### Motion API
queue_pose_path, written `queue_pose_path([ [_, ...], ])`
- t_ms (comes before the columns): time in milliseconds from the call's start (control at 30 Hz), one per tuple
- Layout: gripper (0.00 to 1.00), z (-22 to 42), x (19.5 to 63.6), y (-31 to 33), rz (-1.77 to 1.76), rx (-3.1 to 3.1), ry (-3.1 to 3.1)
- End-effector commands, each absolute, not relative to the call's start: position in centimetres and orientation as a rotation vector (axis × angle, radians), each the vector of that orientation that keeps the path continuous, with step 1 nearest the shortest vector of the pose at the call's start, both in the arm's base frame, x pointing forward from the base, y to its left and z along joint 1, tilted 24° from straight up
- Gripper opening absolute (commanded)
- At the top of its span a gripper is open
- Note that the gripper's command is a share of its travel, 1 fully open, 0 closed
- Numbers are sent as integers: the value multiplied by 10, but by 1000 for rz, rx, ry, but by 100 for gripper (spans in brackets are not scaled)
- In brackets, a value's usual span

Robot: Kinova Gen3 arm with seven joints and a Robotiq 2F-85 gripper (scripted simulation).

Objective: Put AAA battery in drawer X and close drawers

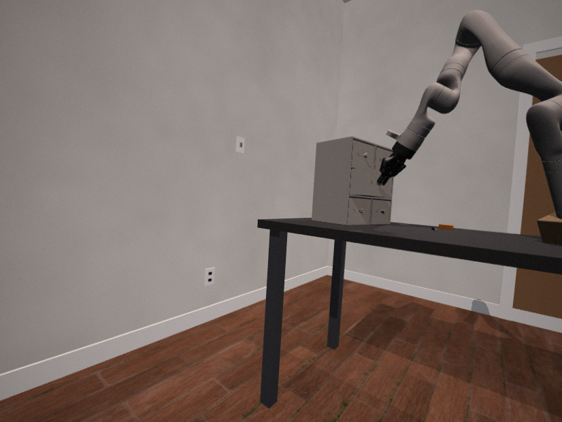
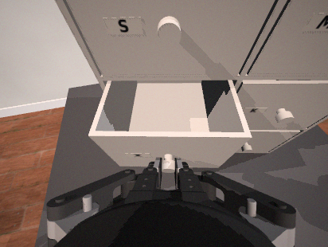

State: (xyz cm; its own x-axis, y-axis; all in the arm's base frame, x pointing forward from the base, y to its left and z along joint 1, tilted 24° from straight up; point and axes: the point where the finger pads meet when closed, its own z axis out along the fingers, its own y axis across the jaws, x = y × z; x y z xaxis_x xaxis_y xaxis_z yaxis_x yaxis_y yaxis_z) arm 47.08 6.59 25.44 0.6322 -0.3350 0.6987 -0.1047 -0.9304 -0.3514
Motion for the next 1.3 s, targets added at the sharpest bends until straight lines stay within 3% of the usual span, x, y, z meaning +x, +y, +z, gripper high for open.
queue_pose_path([
  [0, 13, 255, 470, 66, -1188, -2578, 356],
  [600, 13, 255, 470, 66, -1188, -2578, 356],
  [900, 33, 255, 470, 66, -1188, -2578, 356],
  [1267, 33, 254, 469, 66, -1188, -2578, 356],
])
